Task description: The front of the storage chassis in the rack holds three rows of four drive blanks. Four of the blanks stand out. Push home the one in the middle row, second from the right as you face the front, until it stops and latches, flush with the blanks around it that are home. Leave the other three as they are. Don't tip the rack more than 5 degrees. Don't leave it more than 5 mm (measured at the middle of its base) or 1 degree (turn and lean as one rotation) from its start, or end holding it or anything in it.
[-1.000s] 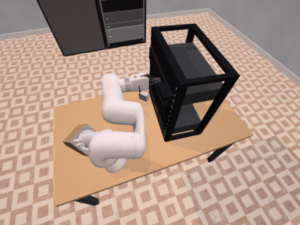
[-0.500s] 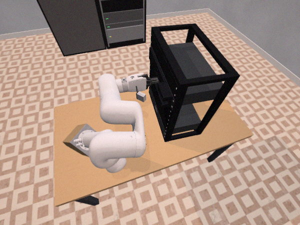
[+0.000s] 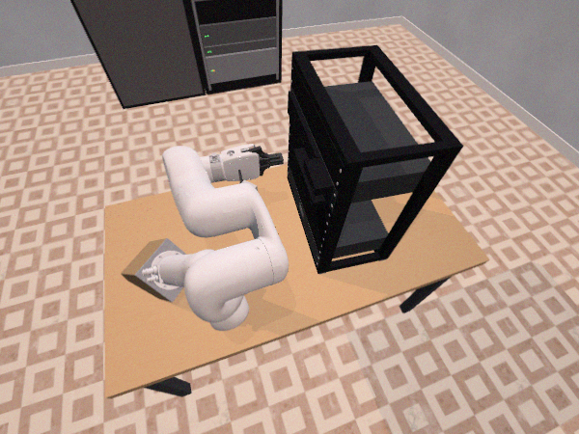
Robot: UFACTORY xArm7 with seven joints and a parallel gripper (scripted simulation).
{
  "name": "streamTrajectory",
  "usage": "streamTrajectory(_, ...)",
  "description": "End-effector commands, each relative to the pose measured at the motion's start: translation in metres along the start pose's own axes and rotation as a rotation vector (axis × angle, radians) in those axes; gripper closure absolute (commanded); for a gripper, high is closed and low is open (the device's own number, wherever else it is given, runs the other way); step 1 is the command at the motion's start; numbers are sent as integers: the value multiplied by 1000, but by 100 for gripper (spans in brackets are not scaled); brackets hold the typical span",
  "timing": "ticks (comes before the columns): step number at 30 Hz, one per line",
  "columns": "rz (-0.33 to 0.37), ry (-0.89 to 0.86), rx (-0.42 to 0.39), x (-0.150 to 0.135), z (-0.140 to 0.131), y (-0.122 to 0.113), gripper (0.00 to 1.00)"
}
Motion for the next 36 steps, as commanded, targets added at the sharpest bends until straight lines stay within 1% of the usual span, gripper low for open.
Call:
streamTrajectory(1,5,3,12,0,-2,-11,100)
streamTrajectory(13,5,3,12,0,-2,-15,100)
streamTrajectory(17,5,3,12,0,-2,-21,100)
streamTrajectory(22,5,3,12,0,-2,-35,100)
streamTrajectory(24,5,3,12,0,-2,-35,100)
streamTrajectory(30,5,3,12,0,-2,-61,100)
streamTrajectory(36,5,3,12,0,-3,-97,100)
Point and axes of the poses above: the point where the finger pads meet when closed, its own y axis out along the fingers, its own x axis across the jaws, z = x × y, the point moved 8 cm from there along -y, back along the fingers, and after that the axes turned 8 degrees about y, right-handed, at the moved point
